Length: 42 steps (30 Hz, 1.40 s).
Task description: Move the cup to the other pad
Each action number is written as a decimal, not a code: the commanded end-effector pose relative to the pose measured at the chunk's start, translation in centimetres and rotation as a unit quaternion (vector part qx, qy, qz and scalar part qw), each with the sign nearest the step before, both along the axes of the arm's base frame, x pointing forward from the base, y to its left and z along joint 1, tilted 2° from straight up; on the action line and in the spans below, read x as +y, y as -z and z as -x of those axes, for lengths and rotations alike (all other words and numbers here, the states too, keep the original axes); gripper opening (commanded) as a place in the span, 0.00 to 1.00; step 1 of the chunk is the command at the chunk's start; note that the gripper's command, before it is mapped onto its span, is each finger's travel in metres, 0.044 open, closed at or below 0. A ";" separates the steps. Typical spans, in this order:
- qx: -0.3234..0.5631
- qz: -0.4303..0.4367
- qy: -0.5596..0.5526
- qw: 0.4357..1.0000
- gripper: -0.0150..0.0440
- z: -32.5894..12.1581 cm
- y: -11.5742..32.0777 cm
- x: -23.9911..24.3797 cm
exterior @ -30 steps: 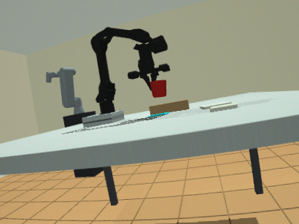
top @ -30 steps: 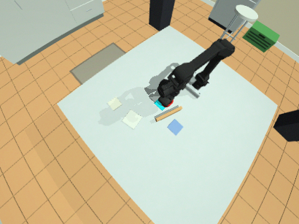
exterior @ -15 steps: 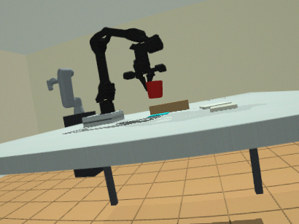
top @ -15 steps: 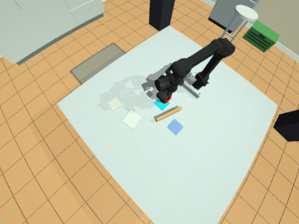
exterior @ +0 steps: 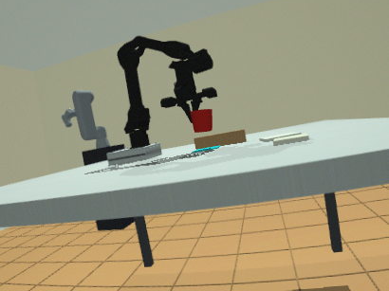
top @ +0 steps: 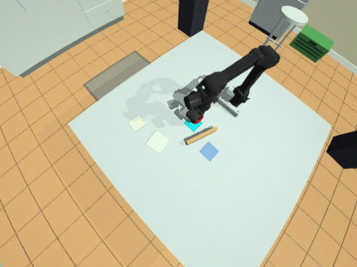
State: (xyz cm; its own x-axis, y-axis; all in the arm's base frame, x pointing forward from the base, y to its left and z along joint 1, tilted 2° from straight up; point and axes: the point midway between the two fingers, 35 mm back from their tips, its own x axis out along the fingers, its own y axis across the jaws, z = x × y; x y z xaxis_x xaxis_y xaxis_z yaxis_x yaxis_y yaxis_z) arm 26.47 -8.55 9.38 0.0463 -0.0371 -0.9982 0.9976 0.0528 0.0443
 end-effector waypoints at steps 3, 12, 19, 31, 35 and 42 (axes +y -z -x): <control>0.004 -0.003 -0.003 1.000 0.25 0.1 1.1 0.0; 0.004 -0.003 -0.003 1.000 0.25 0.1 2.4 -0.1; 0.004 -0.003 -0.003 1.000 0.25 0.1 3.4 -0.2; 0.004 -0.003 -0.003 1.000 0.25 0.2 5.1 -0.2; 0.004 -0.003 -0.003 1.000 0.25 0.2 5.4 -0.2; 0.002 0.000 0.000 1.000 0.25 0.1 5.1 -0.3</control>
